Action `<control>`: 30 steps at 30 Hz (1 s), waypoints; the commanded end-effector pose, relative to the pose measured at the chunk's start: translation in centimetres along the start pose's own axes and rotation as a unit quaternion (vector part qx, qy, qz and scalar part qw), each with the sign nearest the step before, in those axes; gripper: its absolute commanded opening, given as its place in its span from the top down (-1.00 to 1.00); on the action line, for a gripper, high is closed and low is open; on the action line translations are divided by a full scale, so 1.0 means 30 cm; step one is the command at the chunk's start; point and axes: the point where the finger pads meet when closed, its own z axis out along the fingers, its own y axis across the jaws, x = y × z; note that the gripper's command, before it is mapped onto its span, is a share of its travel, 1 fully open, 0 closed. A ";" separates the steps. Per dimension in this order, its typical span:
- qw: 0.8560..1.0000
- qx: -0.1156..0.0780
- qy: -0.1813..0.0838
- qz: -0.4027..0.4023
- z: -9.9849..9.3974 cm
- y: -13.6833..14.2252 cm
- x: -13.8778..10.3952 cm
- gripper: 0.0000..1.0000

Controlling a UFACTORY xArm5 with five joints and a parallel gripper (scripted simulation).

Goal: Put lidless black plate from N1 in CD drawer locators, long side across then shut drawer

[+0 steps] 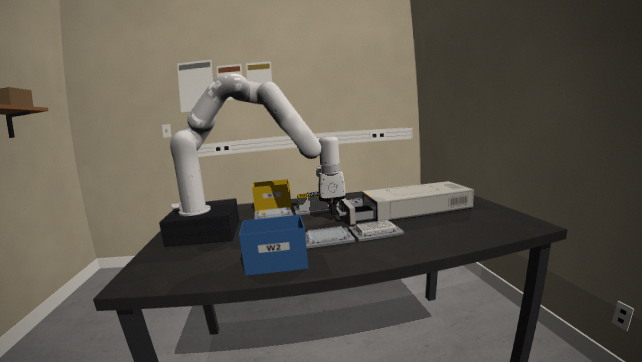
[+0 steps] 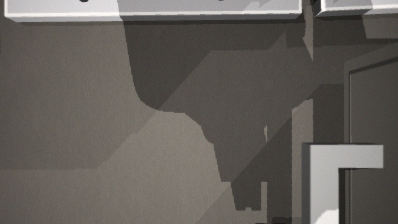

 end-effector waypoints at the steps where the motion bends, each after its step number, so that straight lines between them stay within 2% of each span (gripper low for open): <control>1: 1.000 -0.002 0.000 0.000 -0.006 0.022 0.000 1.00; 30: 1.000 -0.002 0.000 0.000 -0.007 0.158 0.000 1.00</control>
